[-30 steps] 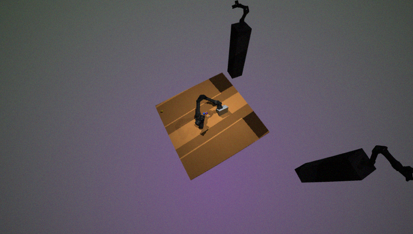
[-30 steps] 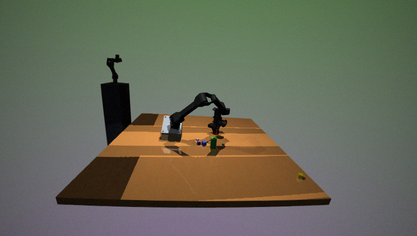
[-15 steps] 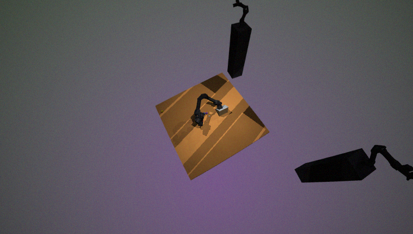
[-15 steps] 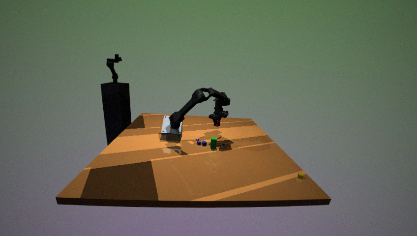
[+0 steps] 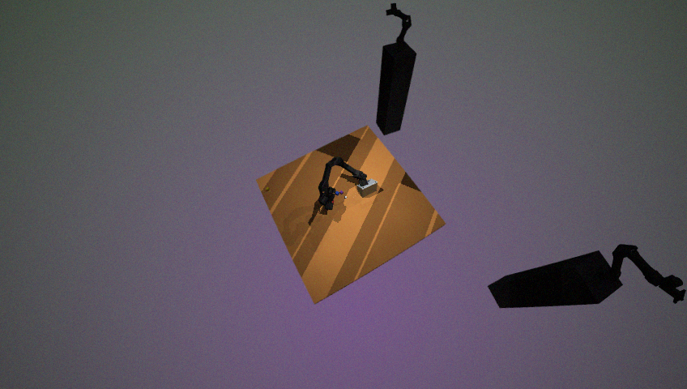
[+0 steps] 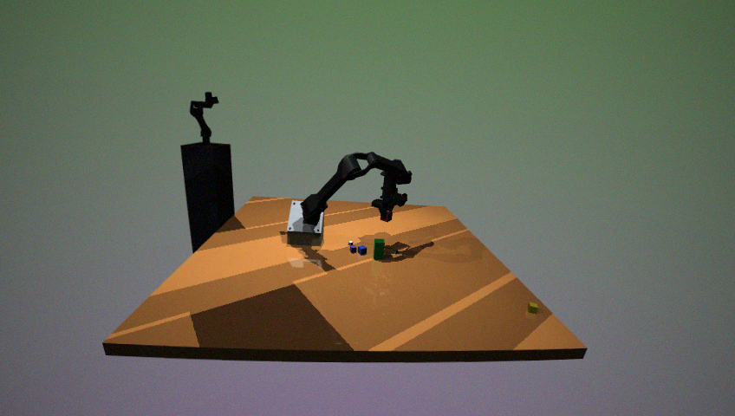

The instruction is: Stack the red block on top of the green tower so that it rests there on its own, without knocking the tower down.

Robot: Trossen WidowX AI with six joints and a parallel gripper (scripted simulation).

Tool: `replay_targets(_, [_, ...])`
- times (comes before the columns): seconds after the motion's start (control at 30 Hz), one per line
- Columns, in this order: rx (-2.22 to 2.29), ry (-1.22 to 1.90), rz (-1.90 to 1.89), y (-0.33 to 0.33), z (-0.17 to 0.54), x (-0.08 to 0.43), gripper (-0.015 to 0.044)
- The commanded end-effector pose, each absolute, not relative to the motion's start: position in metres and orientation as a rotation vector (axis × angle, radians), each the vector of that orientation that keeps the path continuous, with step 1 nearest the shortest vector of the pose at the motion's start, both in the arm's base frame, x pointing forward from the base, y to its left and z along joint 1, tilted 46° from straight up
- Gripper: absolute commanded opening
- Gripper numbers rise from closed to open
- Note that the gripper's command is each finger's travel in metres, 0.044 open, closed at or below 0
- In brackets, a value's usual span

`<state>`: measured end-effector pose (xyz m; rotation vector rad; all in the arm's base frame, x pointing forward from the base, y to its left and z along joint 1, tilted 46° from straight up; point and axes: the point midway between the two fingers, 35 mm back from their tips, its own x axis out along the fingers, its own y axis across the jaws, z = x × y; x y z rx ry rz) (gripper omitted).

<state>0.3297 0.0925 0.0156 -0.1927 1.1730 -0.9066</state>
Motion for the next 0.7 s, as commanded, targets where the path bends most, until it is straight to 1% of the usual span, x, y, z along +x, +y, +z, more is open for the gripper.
replay_targets(0.0, [-0.196, 1.171, -0.901, 0.078, 0.034, 0.331, 0.0000])
replay_targets(0.3, [-0.198, 1.170, -0.901, 0.038, 0.073, 0.328, 0.0000])
replay_targets(0.67, [-0.206, 1.165, -0.910, -0.005, 0.111, 0.310, 0.0000])
